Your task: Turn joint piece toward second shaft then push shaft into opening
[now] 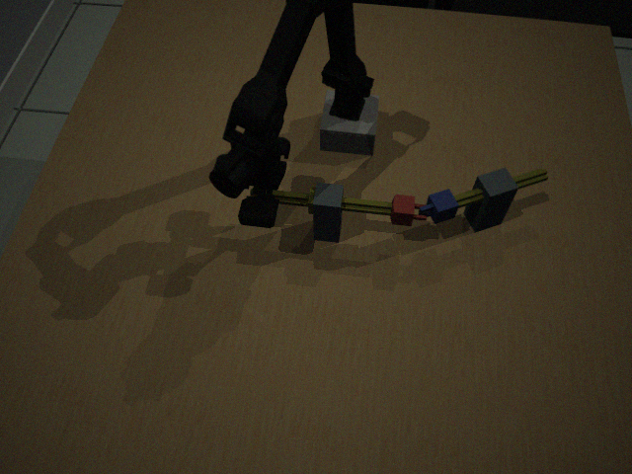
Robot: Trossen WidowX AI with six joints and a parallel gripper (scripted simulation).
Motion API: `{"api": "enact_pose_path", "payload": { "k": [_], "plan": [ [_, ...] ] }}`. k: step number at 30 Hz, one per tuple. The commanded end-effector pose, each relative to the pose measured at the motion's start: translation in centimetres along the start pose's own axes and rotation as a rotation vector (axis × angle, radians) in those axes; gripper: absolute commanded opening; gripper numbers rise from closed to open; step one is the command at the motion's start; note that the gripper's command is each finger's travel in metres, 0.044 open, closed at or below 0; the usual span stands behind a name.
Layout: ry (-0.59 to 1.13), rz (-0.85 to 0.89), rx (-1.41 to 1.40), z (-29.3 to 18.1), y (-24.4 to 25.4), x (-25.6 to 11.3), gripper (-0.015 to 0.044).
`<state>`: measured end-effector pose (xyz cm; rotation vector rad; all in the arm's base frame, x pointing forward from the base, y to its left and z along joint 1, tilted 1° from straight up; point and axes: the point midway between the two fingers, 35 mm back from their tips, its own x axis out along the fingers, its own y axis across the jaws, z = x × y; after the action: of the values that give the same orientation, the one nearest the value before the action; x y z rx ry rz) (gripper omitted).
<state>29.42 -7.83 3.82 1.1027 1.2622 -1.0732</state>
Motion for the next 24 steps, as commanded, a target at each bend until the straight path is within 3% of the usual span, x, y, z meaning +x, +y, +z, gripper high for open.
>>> {"api": "enact_pose_path", "payload": {
  "k": [1, 6, 15, 24],
  "plan": [
    [0.001, -0.001, -0.002, 0.0, 0.0, 0.0, 0.0303],
    [0.001, -0.001, -0.002, 0.0, 0.0, 0.0, 0.0434],
    [0.001, -0.001, -0.002, 0.0, 0.0, 0.0, 0.044],
    [0.007, 0.0, -0.002, 0.0, -0.1, -3.9, 0.044]
  ]
}}
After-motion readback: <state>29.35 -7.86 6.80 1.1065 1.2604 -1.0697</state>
